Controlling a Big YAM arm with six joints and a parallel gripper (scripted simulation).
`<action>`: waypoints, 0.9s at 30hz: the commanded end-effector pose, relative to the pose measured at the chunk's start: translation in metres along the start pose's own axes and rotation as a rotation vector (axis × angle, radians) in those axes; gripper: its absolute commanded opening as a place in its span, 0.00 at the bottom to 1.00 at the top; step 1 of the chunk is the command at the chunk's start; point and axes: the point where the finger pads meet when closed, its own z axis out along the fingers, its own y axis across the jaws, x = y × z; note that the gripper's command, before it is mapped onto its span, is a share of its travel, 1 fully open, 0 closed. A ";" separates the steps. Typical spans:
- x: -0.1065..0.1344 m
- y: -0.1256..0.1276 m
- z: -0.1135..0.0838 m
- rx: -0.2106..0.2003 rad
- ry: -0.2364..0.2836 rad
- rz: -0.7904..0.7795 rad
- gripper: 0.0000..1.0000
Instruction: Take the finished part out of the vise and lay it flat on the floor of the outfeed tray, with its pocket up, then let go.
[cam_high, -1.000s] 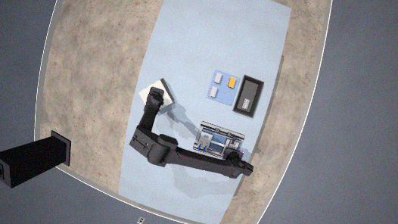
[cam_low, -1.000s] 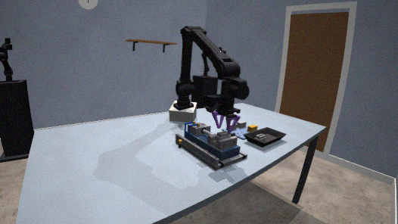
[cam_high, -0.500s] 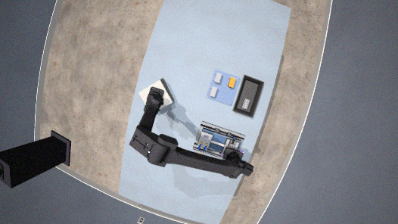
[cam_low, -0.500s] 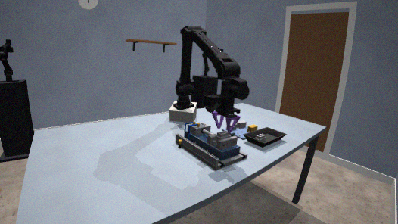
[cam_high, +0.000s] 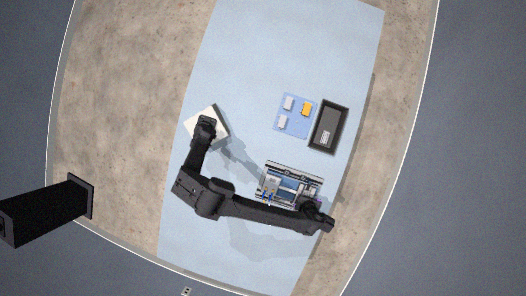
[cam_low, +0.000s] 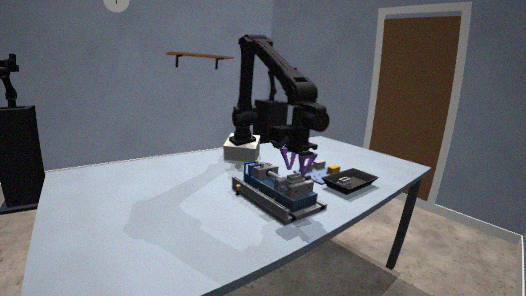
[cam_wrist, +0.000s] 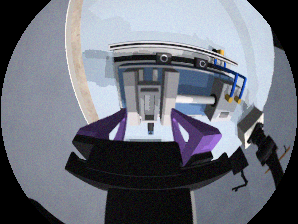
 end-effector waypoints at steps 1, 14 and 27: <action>-0.006 0.004 0.005 -0.009 -0.001 -0.004 0.64; -0.005 0.004 0.005 -0.009 -0.001 -0.005 0.64; -0.005 0.004 0.005 -0.009 -0.001 -0.005 0.64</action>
